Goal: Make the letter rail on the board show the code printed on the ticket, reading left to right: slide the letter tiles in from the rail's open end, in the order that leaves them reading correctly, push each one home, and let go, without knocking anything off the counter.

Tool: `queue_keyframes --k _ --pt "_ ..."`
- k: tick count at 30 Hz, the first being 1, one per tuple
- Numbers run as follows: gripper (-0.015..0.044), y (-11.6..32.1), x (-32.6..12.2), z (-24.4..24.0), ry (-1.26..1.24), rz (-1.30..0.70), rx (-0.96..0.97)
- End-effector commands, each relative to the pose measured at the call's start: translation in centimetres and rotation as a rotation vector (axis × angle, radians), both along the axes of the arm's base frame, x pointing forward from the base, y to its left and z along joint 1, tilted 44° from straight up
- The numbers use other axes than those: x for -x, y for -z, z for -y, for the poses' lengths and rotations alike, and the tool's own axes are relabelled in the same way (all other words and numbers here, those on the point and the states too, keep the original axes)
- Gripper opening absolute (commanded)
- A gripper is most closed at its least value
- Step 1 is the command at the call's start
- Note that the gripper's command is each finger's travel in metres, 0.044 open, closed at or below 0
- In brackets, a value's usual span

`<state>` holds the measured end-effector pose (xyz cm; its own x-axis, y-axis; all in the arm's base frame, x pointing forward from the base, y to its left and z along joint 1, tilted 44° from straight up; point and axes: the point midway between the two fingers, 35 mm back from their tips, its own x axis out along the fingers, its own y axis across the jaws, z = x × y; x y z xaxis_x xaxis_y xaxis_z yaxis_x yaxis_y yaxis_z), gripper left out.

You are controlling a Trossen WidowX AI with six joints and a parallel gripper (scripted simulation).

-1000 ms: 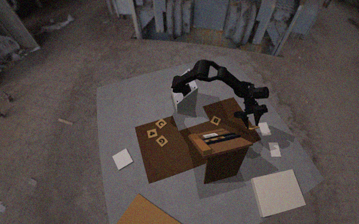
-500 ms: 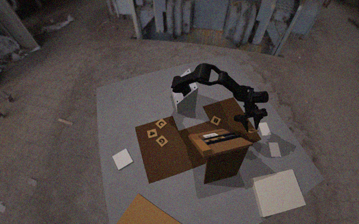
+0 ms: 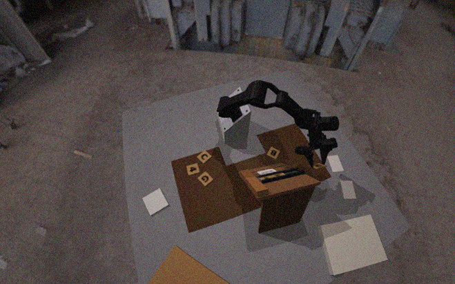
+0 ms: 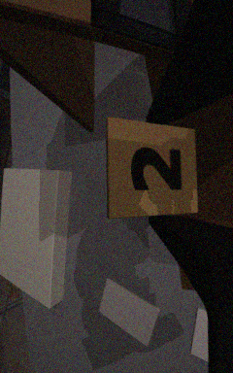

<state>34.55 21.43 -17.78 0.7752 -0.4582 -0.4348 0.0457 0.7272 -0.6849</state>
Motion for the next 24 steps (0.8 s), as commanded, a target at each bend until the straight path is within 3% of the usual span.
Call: queue_keyframes --k 1,24 --pt "0.0 -0.69 -0.25 -0.2 -0.004 0.004 -0.008" --pt "0.0 -1.59 -0.29 0.58 -0.004 0.004 -0.007"
